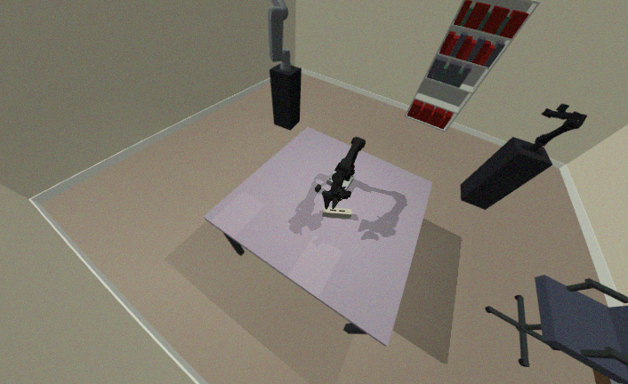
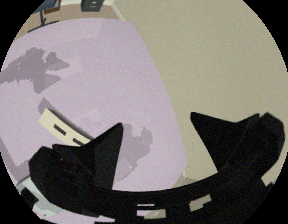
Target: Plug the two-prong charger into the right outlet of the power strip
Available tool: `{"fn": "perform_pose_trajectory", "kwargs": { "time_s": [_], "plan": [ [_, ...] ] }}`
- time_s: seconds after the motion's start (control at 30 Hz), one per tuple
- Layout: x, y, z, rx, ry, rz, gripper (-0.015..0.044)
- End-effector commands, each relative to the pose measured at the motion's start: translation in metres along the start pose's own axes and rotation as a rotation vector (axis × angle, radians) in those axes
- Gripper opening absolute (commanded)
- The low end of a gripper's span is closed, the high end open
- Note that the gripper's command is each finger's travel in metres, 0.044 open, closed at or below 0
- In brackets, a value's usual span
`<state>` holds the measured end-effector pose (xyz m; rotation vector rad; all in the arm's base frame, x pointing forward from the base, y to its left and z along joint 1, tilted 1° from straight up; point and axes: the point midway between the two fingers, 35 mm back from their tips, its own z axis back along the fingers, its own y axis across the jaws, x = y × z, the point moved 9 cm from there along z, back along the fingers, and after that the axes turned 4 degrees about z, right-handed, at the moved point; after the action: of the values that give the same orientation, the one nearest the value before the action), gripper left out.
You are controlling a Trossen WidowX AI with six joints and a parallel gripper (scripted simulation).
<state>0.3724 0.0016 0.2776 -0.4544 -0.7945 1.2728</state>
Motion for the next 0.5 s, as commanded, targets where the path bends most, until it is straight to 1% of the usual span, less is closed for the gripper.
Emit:
{"fn": "perform_pose_trajectory", "kwargs": {
  "time_s": [0.0,0.47],
  "plan": [
    [-0.021,0.01,-0.003,0.051,0.065,-0.091,0.044],
    [-0.093,0.046,0.0,0.202,0.29,-0.441,0.044]
  ]
}}
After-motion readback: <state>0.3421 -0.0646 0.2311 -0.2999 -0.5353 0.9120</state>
